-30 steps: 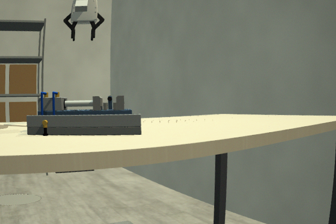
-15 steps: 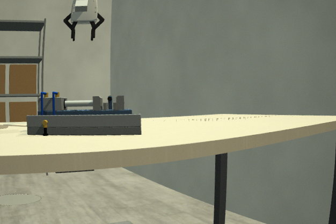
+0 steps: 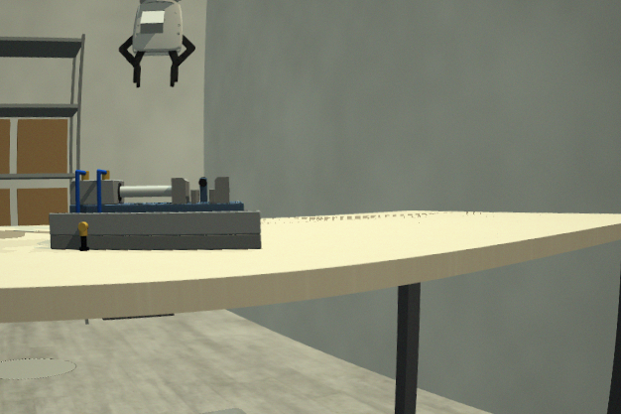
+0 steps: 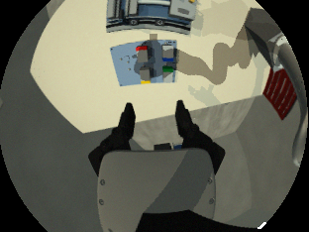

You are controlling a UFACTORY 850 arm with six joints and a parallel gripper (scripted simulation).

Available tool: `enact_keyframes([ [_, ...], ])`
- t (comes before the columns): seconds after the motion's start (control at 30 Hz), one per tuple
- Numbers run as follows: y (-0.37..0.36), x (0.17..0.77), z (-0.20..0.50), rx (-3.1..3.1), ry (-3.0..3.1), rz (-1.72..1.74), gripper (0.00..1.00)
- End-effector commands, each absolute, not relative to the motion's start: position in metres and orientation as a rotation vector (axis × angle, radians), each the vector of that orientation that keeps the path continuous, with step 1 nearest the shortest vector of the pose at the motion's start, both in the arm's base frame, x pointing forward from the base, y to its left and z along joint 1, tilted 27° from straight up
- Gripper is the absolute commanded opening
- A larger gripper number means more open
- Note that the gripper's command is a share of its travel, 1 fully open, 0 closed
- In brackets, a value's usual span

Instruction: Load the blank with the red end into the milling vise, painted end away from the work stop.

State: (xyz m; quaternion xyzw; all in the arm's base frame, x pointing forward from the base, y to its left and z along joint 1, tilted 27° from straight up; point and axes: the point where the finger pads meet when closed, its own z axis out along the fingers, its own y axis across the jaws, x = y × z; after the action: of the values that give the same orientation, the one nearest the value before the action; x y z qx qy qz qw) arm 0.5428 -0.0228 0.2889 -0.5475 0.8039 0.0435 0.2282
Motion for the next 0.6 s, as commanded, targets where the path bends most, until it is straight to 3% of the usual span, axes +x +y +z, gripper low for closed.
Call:
enact_keyframes([
  [0.0,-0.023,0.552,0.273,-1.506,2.212,0.118,0.70],
  [0.57,-0.022,0.573,0.229,-1.506,2.212,0.118,0.70],
])
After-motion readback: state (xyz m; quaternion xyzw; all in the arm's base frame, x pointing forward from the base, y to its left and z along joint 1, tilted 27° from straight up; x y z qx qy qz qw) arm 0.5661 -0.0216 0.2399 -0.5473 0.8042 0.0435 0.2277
